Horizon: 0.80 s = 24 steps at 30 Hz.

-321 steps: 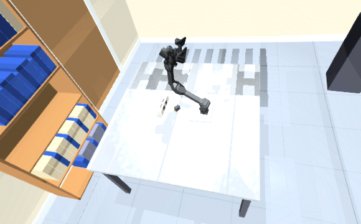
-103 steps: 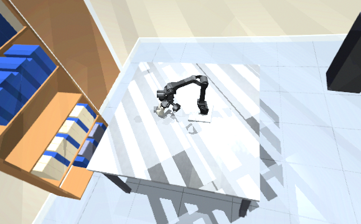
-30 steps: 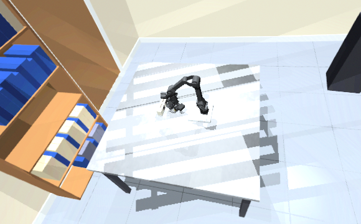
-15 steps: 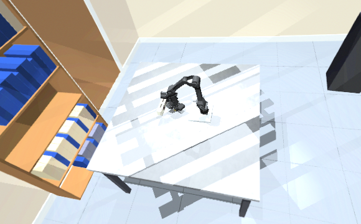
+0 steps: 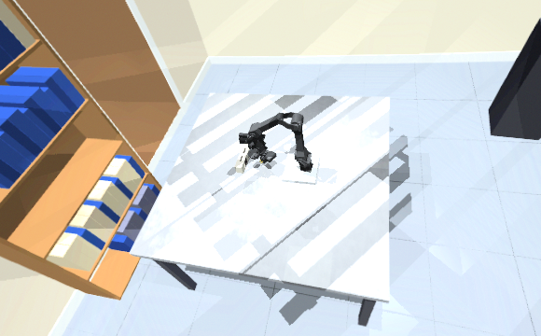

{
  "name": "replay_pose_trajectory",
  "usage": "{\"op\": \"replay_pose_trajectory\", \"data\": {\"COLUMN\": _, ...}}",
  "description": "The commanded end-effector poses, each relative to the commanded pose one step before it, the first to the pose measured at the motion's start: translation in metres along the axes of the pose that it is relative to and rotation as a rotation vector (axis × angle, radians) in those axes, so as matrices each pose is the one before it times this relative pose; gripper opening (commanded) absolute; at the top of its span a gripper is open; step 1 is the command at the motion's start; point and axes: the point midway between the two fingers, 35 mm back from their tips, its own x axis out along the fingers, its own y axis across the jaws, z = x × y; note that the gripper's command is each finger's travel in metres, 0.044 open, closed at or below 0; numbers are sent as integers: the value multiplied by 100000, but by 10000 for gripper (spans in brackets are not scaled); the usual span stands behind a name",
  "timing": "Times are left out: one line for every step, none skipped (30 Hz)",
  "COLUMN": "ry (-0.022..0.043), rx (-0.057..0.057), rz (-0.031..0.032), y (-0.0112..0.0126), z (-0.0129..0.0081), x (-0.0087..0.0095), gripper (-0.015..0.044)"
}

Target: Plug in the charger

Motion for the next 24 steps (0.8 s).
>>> {"op": "replay_pose_trajectory", "data": {"ry": 79, "rx": -182, "rz": -906, "y": 14, "z": -216, "x": -1722, "gripper": 0}}
{"op": "replay_pose_trajectory", "data": {"ry": 8, "rx": -1, "rz": -2, "y": 8, "z": -12, "x": -80, "gripper": 0}}
{"op": "replay_pose_trajectory", "data": {"ry": -2, "rx": 0, "rz": -2, "y": -21, "z": 16, "x": -1, "gripper": 0}}
{"op": "replay_pose_trajectory", "data": {"ry": -10, "rx": 238, "rz": 13, "y": -3, "z": 8, "x": 10, "gripper": 0}}
{"op": "replay_pose_trajectory", "data": {"ry": -20, "rx": 469, "rz": 25, "y": -5, "z": 15, "x": 19, "gripper": 0}}
{"op": "replay_pose_trajectory", "data": {"ry": -30, "rx": 701, "rz": 38, "y": -8, "z": 22, "x": 29, "gripper": 0}}
{"op": "replay_pose_trajectory", "data": {"ry": -39, "rx": 934, "rz": 51, "y": -10, "z": 30, "x": 38, "gripper": 0}}
{"op": "replay_pose_trajectory", "data": {"ry": -48, "rx": 1169, "rz": 64, "y": -13, "z": 37, "x": 48, "gripper": 0}}
{"op": "replay_pose_trajectory", "data": {"ry": -55, "rx": 1360, "rz": 76, "y": -14, "z": 44, "x": 56, "gripper": 0}}
{"op": "replay_pose_trajectory", "data": {"ry": -57, "rx": 1432, "rz": 81, "y": -14, "z": 46, "x": 59, "gripper": 0}}
{"op": "replay_pose_trajectory", "data": {"ry": -56, "rx": 1439, "rz": 82, "y": -13, "z": 46, "x": 60, "gripper": 0}}
{"op": "replay_pose_trajectory", "data": {"ry": -54, "rx": 1439, "rz": 83, "y": -12, "z": 46, "x": 60, "gripper": 0}}
{"op": "replay_pose_trajectory", "data": {"ry": -53, "rx": 1439, "rz": 84, "y": -12, "z": 46, "x": 60, "gripper": 0}}
{"op": "replay_pose_trajectory", "data": {"ry": -52, "rx": 1439, "rz": 84, "y": -11, "z": 47, "x": 60, "gripper": 0}}
{"op": "replay_pose_trajectory", "data": {"ry": -50, "rx": 1439, "rz": 85, "y": -10, "z": 47, "x": 60, "gripper": 0}}
{"op": "replay_pose_trajectory", "data": {"ry": -49, "rx": 1439, "rz": 86, "y": -9, "z": 47, "x": 60, "gripper": 0}}
{"op": "replay_pose_trajectory", "data": {"ry": -48, "rx": 1439, "rz": 87, "y": -9, "z": 47, "x": 60, "gripper": 0}}
{"op": "replay_pose_trajectory", "data": {"ry": -46, "rx": 1439, "rz": 87, "y": -8, "z": 47, "x": 60, "gripper": 0}}
{"op": "replay_pose_trajectory", "data": {"ry": -45, "rx": 1439, "rz": 88, "y": -7, "z": 47, "x": 60, "gripper": 0}}
{"op": "replay_pose_trajectory", "data": {"ry": -44, "rx": 1439, "rz": 89, "y": -6, "z": 47, "x": 60, "gripper": 0}}
{"op": "replay_pose_trajectory", "data": {"ry": -42, "rx": 1439, "rz": 90, "y": -5, "z": 47, "x": 61, "gripper": 0}}
{"op": "replay_pose_trajectory", "data": {"ry": -41, "rx": 1439, "rz": 90, "y": -5, "z": 46, "x": 61, "gripper": 0}}
{"op": "replay_pose_trajectory", "data": {"ry": -39, "rx": 1439, "rz": 91, "y": -4, "z": 46, "x": 61, "gripper": 0}}
{"op": "replay_pose_trajectory", "data": {"ry": -38, "rx": 1440, "rz": 91, "y": -3, "z": 46, "x": 61, "gripper": 0}}
